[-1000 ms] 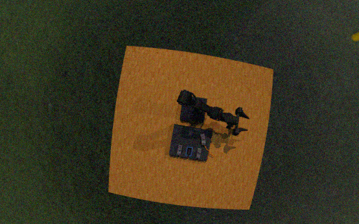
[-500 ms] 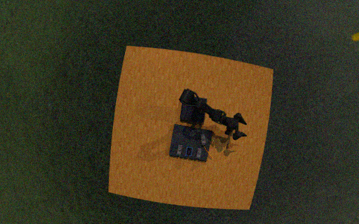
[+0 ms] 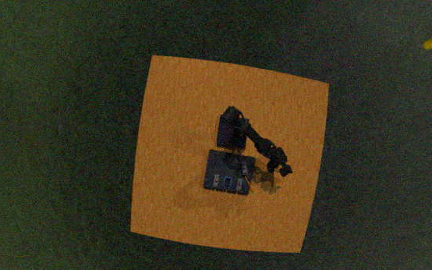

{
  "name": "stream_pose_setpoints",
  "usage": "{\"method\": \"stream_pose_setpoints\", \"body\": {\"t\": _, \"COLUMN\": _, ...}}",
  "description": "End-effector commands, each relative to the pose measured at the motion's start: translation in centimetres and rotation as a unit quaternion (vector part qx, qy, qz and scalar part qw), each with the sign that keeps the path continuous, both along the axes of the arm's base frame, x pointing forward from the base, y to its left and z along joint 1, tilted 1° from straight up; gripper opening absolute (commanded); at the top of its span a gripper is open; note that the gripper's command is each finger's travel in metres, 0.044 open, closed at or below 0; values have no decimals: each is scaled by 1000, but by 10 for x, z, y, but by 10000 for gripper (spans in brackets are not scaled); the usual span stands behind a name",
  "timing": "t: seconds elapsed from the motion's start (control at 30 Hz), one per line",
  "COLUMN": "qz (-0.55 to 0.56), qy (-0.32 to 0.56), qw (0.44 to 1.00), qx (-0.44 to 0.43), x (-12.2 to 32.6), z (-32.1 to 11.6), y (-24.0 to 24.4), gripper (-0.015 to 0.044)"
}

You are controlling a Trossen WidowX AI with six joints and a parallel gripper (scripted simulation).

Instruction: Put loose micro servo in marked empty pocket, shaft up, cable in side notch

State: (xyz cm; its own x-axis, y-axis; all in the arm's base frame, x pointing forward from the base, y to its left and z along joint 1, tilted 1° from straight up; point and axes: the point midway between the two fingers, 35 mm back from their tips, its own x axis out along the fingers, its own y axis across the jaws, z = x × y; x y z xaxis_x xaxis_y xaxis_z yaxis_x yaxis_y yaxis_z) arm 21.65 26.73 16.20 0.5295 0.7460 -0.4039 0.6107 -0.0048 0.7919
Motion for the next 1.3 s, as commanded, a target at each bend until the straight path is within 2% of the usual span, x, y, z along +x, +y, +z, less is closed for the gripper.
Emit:
{"method": "stream_pose_setpoints", "body": {"t": 0.0, "qz": 2, "qy": -26, "qw": 997, "qx": -72, "x": 15, "z": -8, "y": -12, "gripper": 440}}
{"method": "stream_pose_setpoints", "body": {"t": 0.33, "qz": 34, "qy": -64, "qw": 969, "qx": -235, "x": 43, "z": -24, "y": -49, "gripper": 440}}
{"method": "stream_pose_setpoints", "body": {"t": 0.73, "qz": 122, "qy": -71, "qw": 901, "qx": -409, "x": 61, "z": -37, "y": -103, "gripper": 440}}
{"method": "stream_pose_setpoints", "body": {"t": 1.0, "qz": 211, "qy": -57, "qw": 841, "qx": -495, "x": 62, "z": -40, "y": -143, "gripper": 440}}
{"method": "stream_pose_setpoints", "body": {"t": 1.27, "qz": 317, "qy": -34, "qw": 777, "qx": -544, "x": 56, "z": -38, "y": -182, "gripper": 440}}
